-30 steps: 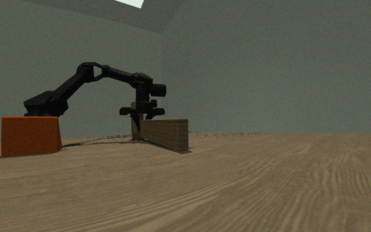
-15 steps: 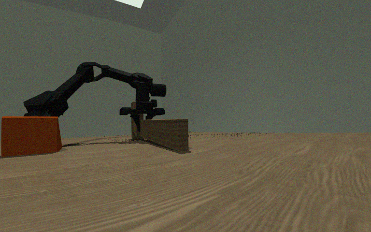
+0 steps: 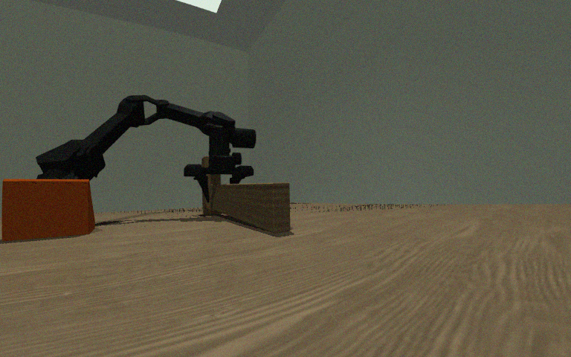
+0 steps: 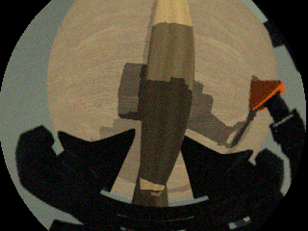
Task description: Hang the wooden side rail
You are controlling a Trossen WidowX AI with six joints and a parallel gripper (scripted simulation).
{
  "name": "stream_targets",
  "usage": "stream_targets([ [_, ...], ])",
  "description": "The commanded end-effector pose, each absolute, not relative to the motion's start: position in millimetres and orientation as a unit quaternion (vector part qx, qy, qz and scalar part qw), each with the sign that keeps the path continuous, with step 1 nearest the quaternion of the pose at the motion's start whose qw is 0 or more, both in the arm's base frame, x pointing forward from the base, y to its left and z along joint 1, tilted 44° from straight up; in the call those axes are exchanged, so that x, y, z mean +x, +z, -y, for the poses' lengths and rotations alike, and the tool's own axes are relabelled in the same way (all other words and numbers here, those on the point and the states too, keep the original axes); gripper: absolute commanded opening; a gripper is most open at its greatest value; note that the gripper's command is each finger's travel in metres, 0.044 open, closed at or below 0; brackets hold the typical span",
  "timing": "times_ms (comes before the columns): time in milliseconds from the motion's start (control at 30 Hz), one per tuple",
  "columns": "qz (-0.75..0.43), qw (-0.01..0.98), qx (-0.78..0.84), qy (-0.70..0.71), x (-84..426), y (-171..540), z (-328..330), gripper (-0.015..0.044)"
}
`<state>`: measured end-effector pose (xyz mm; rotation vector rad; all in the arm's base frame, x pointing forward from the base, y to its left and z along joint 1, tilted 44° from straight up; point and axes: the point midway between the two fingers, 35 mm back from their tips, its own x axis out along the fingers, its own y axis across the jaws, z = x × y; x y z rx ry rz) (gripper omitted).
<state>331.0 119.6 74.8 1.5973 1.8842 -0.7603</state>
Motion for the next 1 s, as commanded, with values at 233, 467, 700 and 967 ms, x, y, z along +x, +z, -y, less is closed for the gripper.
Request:
stream_targets([
  [233,-0.7,0.276,0.596,-0.28,336.8,101.6,-93.4,0.044],
  [467,-0.7,0.276,0.596,-0.281,338.6,82.1,-73.1,0.044],
  [700,-0.698,0.272,0.599,-0.283,339.0,83.1,-72.8,0.044],
  [967,-0.698,0.272,0.599,-0.283,339.0,83.1,-72.8,0.044],
])
